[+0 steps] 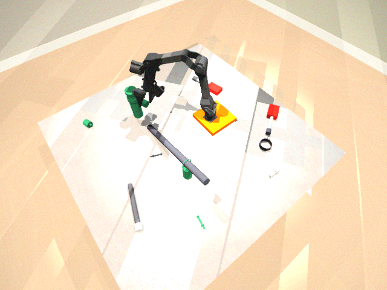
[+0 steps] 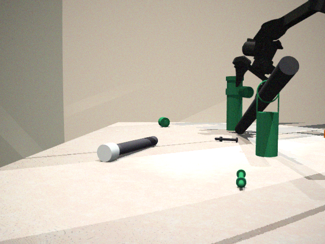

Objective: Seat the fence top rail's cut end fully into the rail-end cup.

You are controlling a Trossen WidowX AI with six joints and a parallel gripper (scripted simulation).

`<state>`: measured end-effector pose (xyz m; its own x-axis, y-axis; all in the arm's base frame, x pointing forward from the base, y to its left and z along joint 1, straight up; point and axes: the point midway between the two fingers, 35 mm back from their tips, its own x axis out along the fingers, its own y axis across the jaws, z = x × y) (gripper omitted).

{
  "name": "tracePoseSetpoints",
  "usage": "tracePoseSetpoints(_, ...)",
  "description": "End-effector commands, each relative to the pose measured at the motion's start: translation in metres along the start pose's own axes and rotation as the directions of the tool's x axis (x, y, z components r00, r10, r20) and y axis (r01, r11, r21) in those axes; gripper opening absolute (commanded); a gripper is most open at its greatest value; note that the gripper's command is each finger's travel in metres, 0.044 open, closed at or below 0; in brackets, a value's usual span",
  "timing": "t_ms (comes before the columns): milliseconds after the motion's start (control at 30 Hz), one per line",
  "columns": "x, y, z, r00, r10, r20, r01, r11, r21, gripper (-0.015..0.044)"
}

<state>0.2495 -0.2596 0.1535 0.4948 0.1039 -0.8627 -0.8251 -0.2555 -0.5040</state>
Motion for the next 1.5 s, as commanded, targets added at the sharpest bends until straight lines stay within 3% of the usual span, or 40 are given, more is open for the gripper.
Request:
tracePoseSetpoints(0,0.009,0.002,0.001,1.000,0.004,0.004,-0.004,1.000,0.007,0.0440)
tracePoseSetpoints(433,0.026,0.002,0.003,1.000,0.003,0.004,-0.003,1.000,0.008,0.0440)
tracePoseSetpoints(867,0.026,0.002,0.003,1.000,0.003,0.004,-0.003,1.000,0.008,0.0099)
tracePoseSetpoints(967,0.026,0.002,0.003,1.000,0.003,0.004,-0.003,1.000,0.008,0.0079)
tracePoseSetpoints(1067,0.027,0.000,0.003,1.000,0.003,-0.004,-0.003,1.000,0.022,0.0000)
tracePoseSetpoints(1467,0.031,-0.008,0.002,0.999,0.005,-0.054,0.001,0.994,0.109,0.0000)
